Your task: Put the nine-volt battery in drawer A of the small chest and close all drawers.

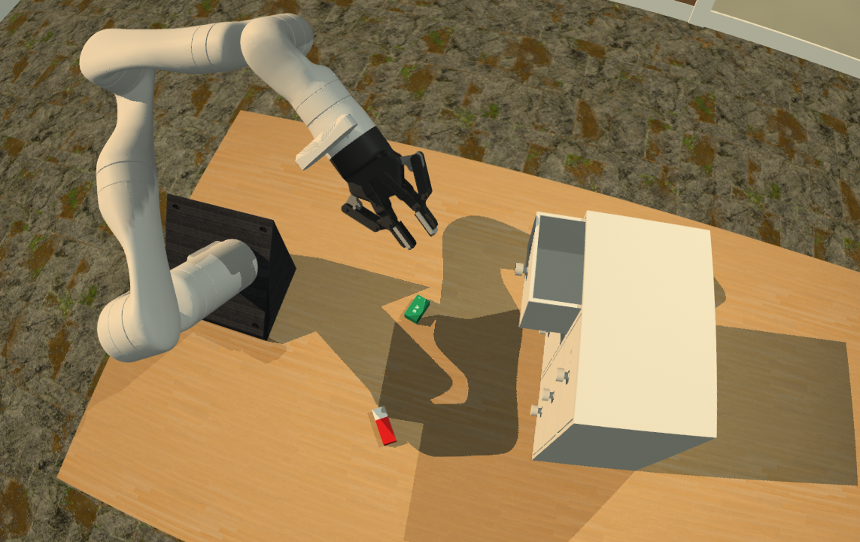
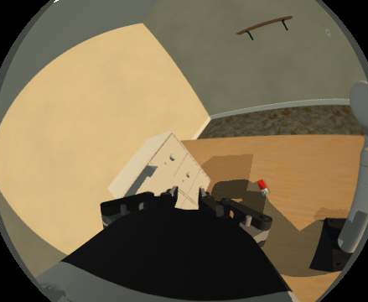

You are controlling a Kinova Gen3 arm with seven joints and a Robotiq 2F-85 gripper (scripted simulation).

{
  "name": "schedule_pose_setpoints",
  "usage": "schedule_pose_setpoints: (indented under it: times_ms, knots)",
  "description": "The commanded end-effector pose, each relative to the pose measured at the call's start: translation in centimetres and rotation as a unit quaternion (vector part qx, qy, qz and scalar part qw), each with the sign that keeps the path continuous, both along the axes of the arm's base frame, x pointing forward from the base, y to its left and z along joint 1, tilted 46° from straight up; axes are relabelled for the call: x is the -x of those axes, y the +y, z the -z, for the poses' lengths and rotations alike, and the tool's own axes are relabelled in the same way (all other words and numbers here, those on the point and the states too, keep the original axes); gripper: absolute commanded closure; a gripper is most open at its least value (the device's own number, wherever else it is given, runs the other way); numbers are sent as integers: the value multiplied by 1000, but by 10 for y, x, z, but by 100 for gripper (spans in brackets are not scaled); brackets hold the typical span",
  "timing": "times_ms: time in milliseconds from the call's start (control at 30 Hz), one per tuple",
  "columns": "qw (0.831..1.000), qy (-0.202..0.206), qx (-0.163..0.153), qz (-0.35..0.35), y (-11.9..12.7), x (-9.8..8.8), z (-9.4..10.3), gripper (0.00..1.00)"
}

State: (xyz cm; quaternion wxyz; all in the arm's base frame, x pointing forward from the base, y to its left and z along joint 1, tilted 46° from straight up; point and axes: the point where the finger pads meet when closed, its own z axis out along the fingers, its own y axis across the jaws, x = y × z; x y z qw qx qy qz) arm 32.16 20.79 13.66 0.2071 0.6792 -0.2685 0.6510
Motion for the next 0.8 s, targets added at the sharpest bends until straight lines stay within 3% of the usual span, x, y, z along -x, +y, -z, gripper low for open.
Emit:
schedule_pose_setpoints:
  times_ms: [0, 133, 333, 400, 433, 600, 767]
  knots:
    - [996, -33, -43, 73, -3, 0, 1, 67]
    - [975, -98, -125, 155, 2, 7, -6, 67]
    - [918, -185, -239, 257, 11, 18, -17, 67]
    - [918, -185, -239, 257, 11, 18, -17, 67]
    - [891, -211, -270, 299, 12, 20, -19, 67]
    - [817, -270, -346, 373, 18, 27, -26, 67]
    - [748, -312, -401, 427, 22, 33, -31, 67]
